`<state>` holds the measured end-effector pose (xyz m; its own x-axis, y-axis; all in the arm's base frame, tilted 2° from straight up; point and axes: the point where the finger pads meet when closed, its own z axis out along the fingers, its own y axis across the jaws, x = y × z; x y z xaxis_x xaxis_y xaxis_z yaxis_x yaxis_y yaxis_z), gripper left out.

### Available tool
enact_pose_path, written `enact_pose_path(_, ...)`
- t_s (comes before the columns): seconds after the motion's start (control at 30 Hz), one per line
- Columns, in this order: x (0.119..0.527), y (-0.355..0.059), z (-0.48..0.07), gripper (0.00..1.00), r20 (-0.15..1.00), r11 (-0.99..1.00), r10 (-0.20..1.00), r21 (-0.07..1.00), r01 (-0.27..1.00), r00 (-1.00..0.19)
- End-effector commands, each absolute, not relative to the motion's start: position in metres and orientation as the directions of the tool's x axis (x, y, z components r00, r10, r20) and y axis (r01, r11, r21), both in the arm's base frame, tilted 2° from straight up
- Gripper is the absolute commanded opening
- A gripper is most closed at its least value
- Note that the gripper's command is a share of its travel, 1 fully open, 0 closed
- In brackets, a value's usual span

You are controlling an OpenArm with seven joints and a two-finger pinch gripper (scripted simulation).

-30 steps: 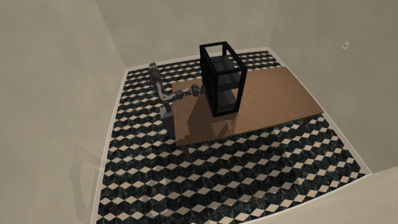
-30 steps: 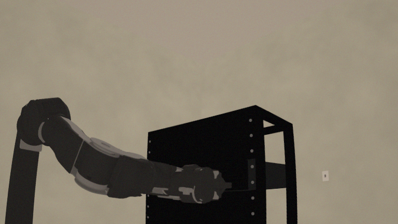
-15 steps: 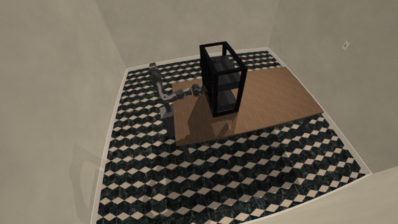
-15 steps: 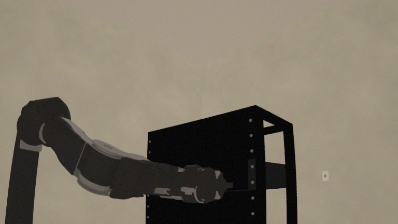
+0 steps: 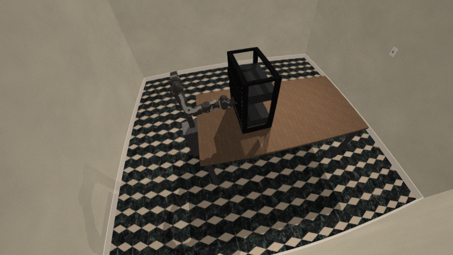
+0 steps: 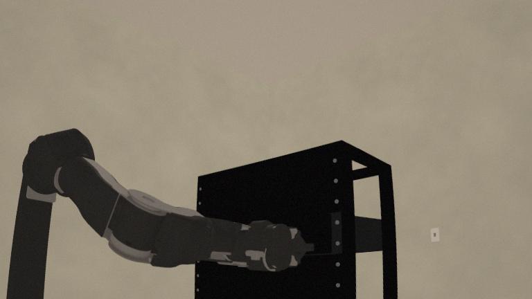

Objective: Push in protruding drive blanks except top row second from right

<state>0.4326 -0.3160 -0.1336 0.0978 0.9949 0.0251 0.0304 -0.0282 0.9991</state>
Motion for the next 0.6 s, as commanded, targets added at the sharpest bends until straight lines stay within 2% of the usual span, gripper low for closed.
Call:
enact_pose_path(0.0, 0.4339, -0.3116, -0.134, 0.0, 0.024, -0.027, 0.996, 0.999, 0.038, 0.081)
enact_pose_path(0.57, 0.437, -0.3106, -0.1348, 0.0, 0.024, -0.028, 0.996, 0.999, 0.038, 0.082)
